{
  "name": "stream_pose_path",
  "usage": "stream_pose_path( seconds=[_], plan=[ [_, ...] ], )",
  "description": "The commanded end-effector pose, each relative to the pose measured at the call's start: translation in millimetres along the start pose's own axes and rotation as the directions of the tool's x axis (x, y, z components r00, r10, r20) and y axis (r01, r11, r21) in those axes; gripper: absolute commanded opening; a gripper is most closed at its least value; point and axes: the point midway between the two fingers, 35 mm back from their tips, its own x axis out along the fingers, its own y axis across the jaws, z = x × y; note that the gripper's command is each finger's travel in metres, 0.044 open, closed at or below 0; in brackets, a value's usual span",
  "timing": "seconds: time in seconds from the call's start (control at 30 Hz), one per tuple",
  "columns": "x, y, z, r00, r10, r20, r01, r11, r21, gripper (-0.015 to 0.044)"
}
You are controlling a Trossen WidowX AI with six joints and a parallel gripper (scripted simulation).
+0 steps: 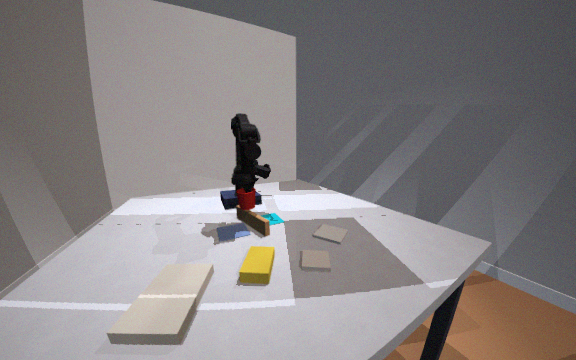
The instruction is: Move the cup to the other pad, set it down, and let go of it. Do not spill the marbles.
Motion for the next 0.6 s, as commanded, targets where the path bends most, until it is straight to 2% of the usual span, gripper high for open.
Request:
stream_pose_path(
  seconds=[0.0,0.57],
  plan=[
    [-2,6,6,1.0,-0.005,0.01,0.005,1.0,0.002,0.0],
    [-3,34,28,1.0,-0.003,0.012,0.003,1.0,0.002,0.0]
  ],
)
